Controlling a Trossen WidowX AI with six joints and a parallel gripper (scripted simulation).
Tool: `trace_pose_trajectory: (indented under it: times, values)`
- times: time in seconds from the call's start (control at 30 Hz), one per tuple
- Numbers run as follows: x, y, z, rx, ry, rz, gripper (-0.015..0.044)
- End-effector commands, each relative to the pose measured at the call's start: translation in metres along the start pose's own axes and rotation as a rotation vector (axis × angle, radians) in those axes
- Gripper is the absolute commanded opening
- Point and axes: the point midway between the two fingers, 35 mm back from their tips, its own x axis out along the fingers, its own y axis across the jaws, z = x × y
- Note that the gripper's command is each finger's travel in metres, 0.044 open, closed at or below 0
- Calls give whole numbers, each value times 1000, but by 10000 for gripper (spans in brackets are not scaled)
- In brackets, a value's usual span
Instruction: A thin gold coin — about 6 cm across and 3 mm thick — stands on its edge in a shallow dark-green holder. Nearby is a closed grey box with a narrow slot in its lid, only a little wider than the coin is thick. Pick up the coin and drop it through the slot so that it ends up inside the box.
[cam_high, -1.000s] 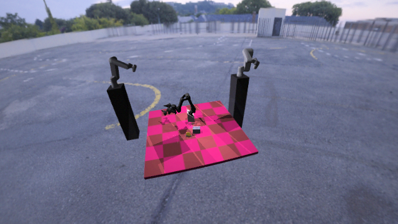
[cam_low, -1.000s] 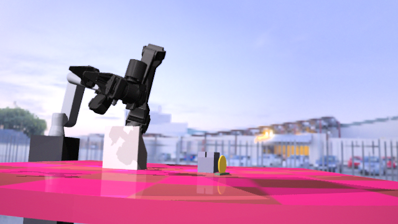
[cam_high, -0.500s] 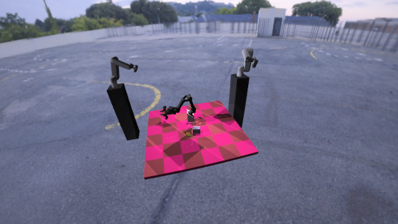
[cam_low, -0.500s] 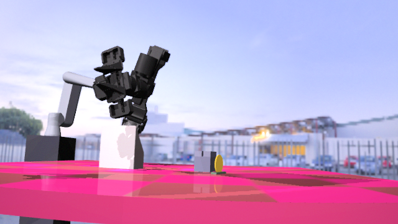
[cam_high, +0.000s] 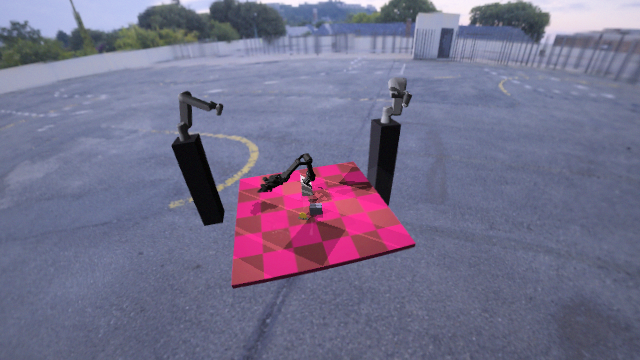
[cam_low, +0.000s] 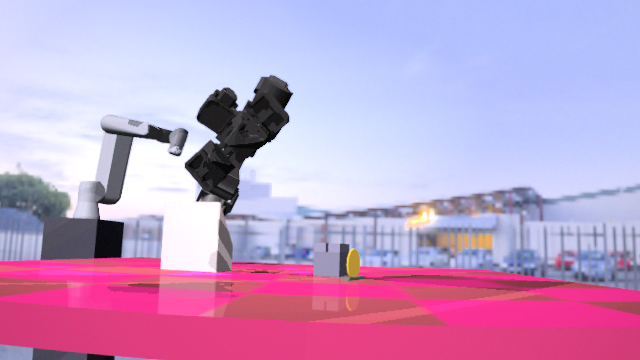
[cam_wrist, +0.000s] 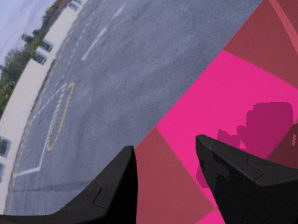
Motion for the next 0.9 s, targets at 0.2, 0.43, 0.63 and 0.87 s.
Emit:
trace_pose_trajectory:
  times: [0.2, 0.43, 0.63, 0.87]
  values:
    - [-48, 36, -99, -1213, 441, 99, 161]
    - [-79, 42, -133, -1631, 606, 243, 161]
    - [-112, 46, -161, -1961, 738, 422, 161]
    - [-158, 45, -191, -2330, 880, 727, 161]
